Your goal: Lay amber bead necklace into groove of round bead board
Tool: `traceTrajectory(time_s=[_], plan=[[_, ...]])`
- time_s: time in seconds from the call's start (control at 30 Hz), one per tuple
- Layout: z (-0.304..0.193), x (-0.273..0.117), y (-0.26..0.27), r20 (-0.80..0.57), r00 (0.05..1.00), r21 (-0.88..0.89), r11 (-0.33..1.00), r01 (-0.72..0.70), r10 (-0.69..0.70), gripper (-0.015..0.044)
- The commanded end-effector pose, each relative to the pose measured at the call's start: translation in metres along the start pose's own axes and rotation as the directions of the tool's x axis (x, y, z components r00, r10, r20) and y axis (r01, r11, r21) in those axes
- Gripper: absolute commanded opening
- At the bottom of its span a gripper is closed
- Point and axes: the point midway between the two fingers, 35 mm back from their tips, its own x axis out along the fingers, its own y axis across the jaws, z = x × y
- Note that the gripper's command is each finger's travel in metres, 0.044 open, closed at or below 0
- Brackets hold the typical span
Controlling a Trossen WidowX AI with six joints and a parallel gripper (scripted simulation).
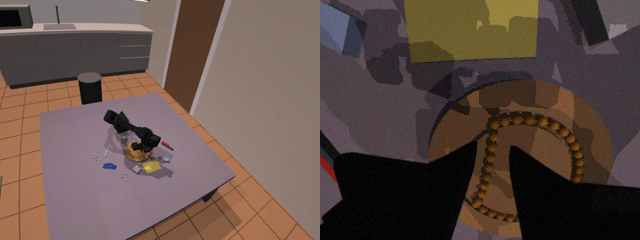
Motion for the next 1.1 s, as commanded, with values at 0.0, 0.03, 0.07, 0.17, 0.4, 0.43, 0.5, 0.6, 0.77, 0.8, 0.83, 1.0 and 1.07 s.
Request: traceTrajectory(time_s=[0.0,0.03,0.07,0.17,0.4,0.43,0.5,0.6,0.77,0.8,0.83,1.0,1.07], plan=[[0.000,0.000,0.000,0.000,1.000,0.000,1.000,0.000,0.000,0.0120],[0.000,0.000,0.000,0.000,1.000,0.000,1.000,0.000,0.000,0.0120],[0.000,0.001,0.000,0.000,1.000,0.000,1.000,0.000,0.000,0.0120],[0.000,0.004,0.000,-0.001,1.000,-0.001,1.000,0.001,-0.001,0.0120],[0.000,0.015,0.000,-0.002,1.000,-0.005,1.000,0.002,-0.002,0.0120],[-0.001,0.017,0.000,-0.002,1.000,-0.006,1.000,0.003,-0.003,0.0120],[-0.001,0.020,-0.001,-0.003,1.000,-0.007,1.000,0.003,-0.003,0.0120],[-0.001,0.025,-0.001,-0.004,1.000,-0.009,1.000,0.004,-0.004,0.0120],[-0.002,0.032,-0.001,-0.005,1.000,-0.011,1.000,0.006,-0.006,0.0120],[-0.002,0.033,-0.001,-0.005,1.000,-0.012,1.000,0.006,-0.006,0.0120],[-0.002,0.033,-0.001,-0.005,1.000,-0.012,1.000,0.006,-0.006,0.0120],[-0.001,0.031,-0.001,-0.005,1.000,-0.002,1.000,0.001,-0.001,0.0067],[-0.001,0.031,-0.001,-0.005,1.000,-0.002,1.000,0.001,-0.001,0.0015]])
